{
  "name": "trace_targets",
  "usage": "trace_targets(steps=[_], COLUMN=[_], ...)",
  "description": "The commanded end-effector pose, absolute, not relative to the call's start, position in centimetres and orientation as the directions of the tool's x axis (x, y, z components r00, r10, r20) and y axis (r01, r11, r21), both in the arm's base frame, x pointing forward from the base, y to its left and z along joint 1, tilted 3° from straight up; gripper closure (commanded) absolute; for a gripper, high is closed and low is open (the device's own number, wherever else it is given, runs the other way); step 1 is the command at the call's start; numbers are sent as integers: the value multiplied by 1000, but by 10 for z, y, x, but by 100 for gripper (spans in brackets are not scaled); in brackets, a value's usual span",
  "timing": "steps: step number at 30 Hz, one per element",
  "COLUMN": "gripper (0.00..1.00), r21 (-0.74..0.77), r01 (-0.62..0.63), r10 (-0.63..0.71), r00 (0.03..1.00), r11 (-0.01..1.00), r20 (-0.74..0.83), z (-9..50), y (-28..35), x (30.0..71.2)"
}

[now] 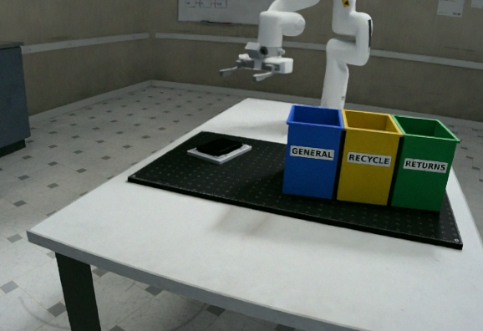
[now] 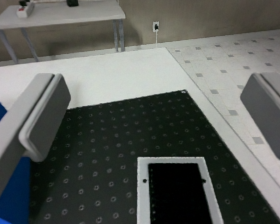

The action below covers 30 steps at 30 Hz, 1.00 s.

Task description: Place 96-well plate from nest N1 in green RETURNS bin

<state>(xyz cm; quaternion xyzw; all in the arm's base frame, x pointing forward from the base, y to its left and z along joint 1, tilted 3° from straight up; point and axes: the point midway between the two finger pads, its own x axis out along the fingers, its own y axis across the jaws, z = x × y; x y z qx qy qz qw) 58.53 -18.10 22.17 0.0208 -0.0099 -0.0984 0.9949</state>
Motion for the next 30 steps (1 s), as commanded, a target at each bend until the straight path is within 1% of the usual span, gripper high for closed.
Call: trace_targets(steps=[1, 9, 30], gripper=[63, 63, 63], r21=[44, 44, 44], r01=[194, 194, 194], r10=[-195, -195, -195], r00=[981, 981, 981], r11=[980, 980, 980], r20=[19, 20, 19], z=[217, 210, 205], y=[-207, -231, -231], x=[596, 604, 604])
